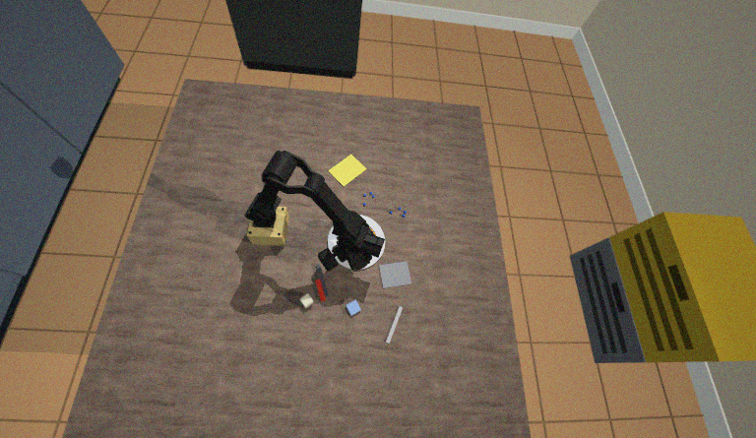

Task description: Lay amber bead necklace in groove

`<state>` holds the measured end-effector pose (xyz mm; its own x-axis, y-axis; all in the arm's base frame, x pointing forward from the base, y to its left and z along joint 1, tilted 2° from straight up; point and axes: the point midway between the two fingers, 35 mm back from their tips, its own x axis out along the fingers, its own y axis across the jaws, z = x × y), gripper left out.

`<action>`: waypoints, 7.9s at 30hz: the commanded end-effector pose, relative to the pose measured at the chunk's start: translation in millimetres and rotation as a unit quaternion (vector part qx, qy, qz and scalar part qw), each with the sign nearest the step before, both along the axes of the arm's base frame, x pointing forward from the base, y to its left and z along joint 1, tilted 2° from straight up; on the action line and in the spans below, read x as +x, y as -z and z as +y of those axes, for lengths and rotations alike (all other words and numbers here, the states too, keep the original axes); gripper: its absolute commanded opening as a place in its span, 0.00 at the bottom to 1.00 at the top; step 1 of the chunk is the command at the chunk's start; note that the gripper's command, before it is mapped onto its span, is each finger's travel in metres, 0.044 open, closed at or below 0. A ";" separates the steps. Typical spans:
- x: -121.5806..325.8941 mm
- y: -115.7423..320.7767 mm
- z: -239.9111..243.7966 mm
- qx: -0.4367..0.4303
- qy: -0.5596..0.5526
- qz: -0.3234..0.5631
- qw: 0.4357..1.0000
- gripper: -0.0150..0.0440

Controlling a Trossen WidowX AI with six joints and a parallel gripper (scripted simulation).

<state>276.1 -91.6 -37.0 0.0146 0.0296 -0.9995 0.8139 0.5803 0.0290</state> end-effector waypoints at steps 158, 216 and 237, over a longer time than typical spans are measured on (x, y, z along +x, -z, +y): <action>-18.4 -2.0 68.8 0.005 0.119 0.003 0.993 0.25; -28.4 -4.0 68.0 0.005 0.122 0.004 0.992 0.88; -29.2 -7.5 67.9 0.006 0.121 0.007 0.993 1.00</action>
<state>247.0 -24.0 -29.7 0.0102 0.0365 -0.9993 0.9311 0.3641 0.0229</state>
